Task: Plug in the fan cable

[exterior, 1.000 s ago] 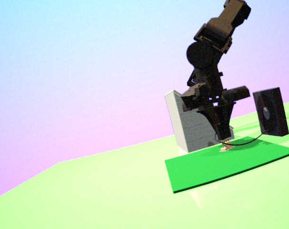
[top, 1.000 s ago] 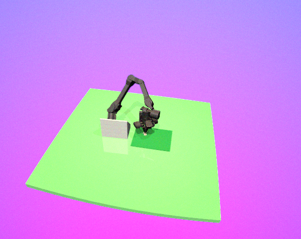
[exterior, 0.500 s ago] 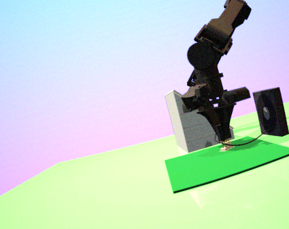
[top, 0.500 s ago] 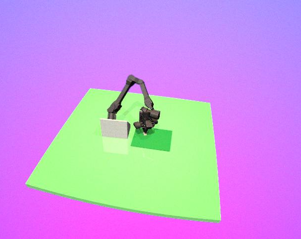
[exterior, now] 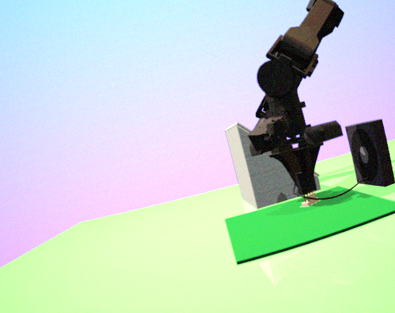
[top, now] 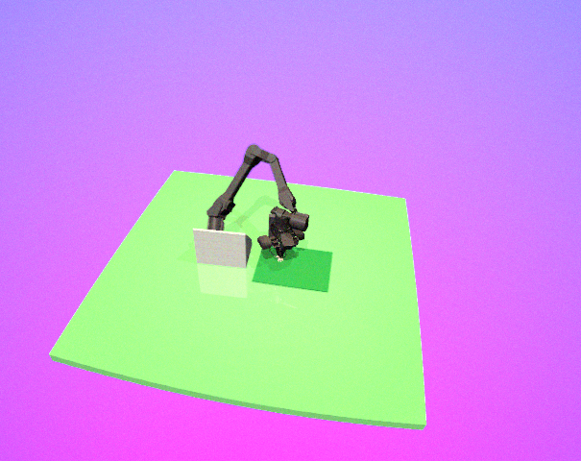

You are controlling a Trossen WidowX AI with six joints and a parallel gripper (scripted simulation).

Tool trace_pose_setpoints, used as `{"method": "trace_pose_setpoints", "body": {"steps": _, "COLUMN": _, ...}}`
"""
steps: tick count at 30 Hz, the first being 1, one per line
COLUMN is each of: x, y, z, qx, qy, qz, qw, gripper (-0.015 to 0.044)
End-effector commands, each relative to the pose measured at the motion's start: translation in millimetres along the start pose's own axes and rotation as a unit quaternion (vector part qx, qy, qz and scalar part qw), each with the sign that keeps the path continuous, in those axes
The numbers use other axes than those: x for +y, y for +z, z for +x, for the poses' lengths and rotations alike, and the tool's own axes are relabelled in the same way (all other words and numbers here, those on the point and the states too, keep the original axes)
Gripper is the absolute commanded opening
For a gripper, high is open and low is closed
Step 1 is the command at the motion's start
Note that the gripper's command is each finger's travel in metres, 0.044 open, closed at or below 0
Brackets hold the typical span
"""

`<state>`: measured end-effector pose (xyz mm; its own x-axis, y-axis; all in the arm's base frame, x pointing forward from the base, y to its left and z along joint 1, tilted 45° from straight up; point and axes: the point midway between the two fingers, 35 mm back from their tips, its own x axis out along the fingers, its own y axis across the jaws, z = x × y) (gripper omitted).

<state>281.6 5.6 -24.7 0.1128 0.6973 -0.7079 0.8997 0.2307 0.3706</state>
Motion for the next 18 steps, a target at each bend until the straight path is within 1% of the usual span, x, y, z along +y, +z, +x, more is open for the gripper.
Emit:
{"method": "trace_pose_setpoints", "body": {"steps": 1, "x": 0.2, "y": -0.3, "z": 1.0, "qx": 0.001, "qy": 0.001, "qz": 0.002, "qw": 1.0, "gripper": 0.0}}
{"method": "trace_pose_setpoints", "body": {"steps": 18, "x": 0.2, "y": -0.5, "z": 10.4, "qx": 0.001, "qy": 0.002, "qz": 0.002, "qw": 1.0, "gripper": 0.0}}
